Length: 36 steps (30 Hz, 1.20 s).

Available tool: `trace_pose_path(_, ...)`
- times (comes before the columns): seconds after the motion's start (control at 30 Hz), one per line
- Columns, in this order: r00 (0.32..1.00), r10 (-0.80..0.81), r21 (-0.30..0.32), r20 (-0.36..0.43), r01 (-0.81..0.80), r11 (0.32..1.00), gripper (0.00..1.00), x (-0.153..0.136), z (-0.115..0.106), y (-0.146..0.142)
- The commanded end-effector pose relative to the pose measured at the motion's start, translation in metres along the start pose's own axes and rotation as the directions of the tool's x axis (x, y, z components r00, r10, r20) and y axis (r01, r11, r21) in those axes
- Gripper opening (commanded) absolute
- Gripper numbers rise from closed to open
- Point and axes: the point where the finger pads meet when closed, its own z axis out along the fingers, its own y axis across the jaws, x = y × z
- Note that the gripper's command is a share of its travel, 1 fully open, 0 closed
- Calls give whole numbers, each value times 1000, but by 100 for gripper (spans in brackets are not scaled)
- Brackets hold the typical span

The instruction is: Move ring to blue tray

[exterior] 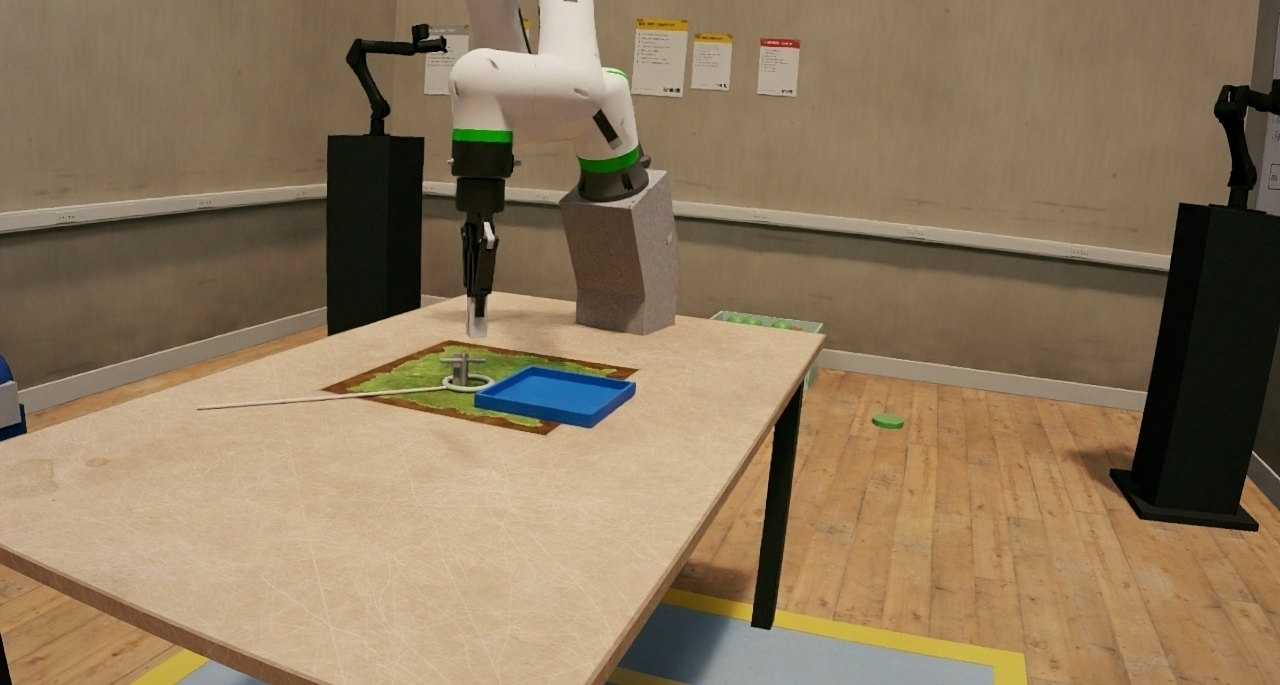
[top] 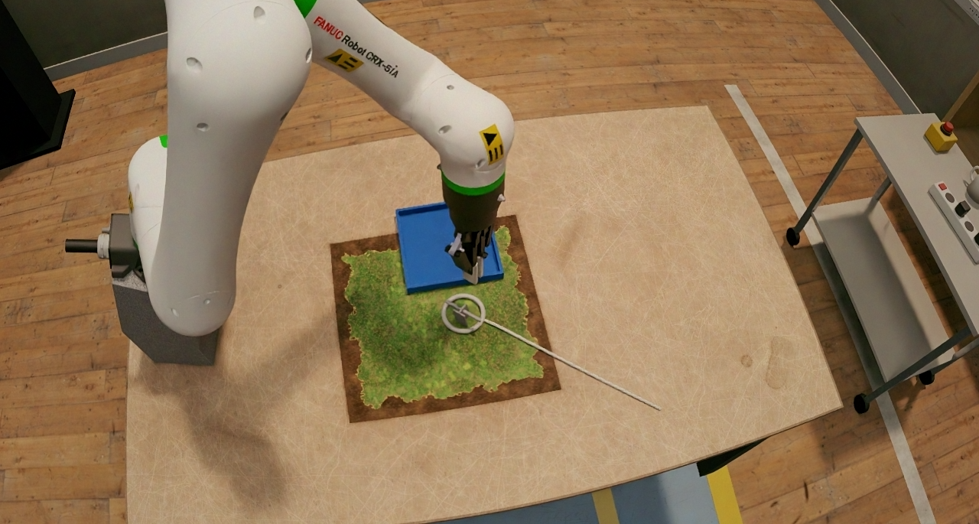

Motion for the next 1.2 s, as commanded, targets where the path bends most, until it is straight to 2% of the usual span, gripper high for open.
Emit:
trace_pose_path(0.0,1000,0,1,-1,0,1000,16,0,-1,-1)
trace_pose_path(0.73,1000,0,1,-1,0,1000,16,1,0,-1)
trace_pose_path(1.17,1000,0,0,0,0,1000,16,1,12,-1)
